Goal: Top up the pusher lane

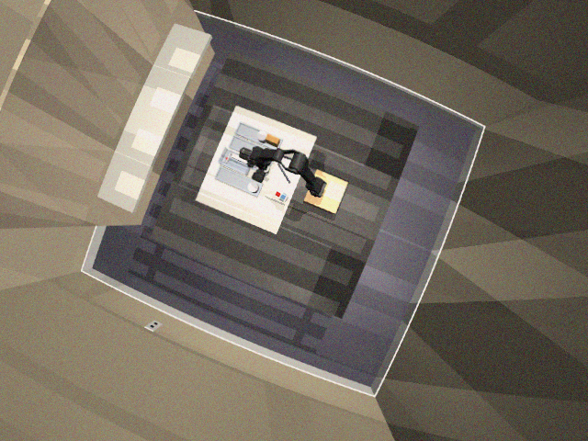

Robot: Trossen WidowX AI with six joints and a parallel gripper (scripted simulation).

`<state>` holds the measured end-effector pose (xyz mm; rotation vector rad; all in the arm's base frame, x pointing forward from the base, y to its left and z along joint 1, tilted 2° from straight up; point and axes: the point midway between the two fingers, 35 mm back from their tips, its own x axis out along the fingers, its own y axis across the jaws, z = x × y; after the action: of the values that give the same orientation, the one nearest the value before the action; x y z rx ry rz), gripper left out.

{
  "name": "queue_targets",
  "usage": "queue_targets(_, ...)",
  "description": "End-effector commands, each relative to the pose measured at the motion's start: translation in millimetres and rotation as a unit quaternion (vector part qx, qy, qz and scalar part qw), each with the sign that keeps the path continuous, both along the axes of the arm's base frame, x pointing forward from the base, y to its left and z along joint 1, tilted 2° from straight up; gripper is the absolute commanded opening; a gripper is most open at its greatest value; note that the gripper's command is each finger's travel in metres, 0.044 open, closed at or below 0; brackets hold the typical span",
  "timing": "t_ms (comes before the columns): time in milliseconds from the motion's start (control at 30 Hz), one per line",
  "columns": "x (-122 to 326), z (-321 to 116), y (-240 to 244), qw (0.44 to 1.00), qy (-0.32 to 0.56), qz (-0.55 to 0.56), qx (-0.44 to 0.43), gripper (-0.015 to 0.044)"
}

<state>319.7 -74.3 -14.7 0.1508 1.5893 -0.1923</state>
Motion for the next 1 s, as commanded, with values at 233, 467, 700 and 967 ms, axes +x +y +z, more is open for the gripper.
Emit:
queue_targets(233,15.8,6.8,-3.9,1.000,-0.019,0.002,-0.006,0.0000)
queue_targets(467,18.6,7.6,-4.4,1.000,-0.019,0.002,-0.006,0.0000)
queue_targets(700,19.6,7.8,-4.7,1.000,-0.019,0.002,-0.006,0.0000)
queue_targets(967,19.6,6.8,-4.7,1.000,-0.019,0.002,-0.006,0.0000)
